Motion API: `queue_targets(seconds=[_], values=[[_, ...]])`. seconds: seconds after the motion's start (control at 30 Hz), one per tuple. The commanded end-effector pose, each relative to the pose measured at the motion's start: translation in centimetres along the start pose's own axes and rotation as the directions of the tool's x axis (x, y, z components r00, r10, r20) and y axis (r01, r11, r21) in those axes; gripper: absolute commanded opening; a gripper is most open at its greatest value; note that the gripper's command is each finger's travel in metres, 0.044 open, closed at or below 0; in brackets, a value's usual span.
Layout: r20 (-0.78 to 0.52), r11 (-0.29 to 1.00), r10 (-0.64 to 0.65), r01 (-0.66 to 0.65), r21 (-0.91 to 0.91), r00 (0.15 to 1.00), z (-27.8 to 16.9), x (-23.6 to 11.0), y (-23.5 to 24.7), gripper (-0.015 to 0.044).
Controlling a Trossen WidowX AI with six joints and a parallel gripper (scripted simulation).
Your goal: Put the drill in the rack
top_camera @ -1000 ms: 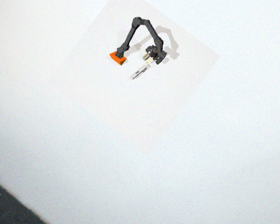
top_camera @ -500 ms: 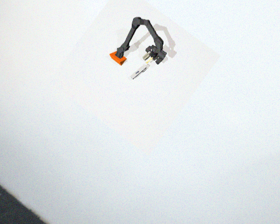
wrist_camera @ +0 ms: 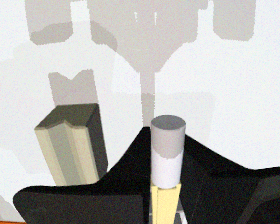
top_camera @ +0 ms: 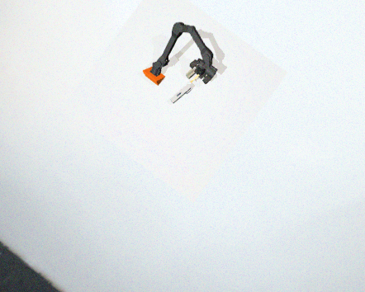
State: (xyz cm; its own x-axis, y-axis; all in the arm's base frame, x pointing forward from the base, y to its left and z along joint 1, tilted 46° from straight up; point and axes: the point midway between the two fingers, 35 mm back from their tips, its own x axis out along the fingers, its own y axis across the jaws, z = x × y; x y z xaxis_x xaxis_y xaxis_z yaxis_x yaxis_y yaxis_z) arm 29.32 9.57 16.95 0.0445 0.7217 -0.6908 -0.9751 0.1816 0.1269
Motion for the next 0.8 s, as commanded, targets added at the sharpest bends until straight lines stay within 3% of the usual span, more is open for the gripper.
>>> queue_targets(seconds=[0.0,0.77], values=[[0.003,1.000,-0.006,0.006,-0.006,1.000,0.08,-0.29,-0.15,0.0000],[0.002,1.000,-0.006,0.006,-0.006,1.000,0.05,-0.66,-0.24,0.0000]])
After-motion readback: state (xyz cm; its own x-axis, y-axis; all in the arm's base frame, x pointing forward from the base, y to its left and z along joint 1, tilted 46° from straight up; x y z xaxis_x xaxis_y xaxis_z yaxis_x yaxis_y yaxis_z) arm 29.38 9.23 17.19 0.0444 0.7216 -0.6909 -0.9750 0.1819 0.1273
